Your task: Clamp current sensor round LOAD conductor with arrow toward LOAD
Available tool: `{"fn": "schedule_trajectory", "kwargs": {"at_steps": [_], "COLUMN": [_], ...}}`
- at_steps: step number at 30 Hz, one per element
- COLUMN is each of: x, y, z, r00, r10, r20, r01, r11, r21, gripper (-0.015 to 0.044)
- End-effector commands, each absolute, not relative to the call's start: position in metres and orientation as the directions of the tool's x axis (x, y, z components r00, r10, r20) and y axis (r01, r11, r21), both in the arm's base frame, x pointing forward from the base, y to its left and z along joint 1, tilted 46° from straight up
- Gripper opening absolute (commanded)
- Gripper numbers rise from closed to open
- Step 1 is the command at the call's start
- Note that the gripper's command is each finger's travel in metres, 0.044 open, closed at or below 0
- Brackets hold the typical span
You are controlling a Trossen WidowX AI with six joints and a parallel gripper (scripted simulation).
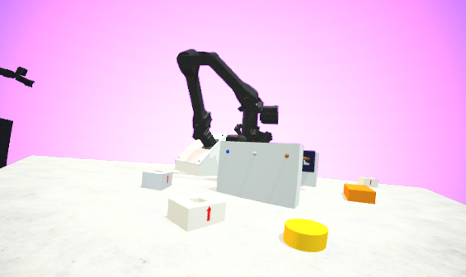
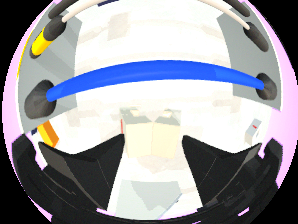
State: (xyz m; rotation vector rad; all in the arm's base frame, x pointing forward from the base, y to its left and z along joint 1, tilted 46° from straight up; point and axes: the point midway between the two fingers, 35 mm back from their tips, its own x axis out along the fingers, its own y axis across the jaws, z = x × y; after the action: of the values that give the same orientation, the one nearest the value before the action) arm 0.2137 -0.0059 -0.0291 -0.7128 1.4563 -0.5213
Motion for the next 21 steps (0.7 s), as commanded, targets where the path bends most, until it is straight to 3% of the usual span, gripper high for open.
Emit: {"fn": "schedule_trajectory", "kwargs": {"at_steps": [1,6,15,21], "x": [0.214,0.214,0.218,0.217], "y": [-0.006,-0.006,0.022,0.048], "z": [-0.029,-0.029,-0.008,0.016], "r00": [0.065,0.065,0.067,0.067], "r10": [-0.709,-0.709,-0.702,-0.700], "r20": [-0.702,-0.702,-0.709,-0.711], "r01": [-0.101,-0.101,-0.106,-0.109], "r11": [0.695,0.695,0.702,0.703], "r21": [-0.712,-0.712,-0.704,-0.703], "gripper": [0.0268,0.0235,0.0000,0.0000]}}
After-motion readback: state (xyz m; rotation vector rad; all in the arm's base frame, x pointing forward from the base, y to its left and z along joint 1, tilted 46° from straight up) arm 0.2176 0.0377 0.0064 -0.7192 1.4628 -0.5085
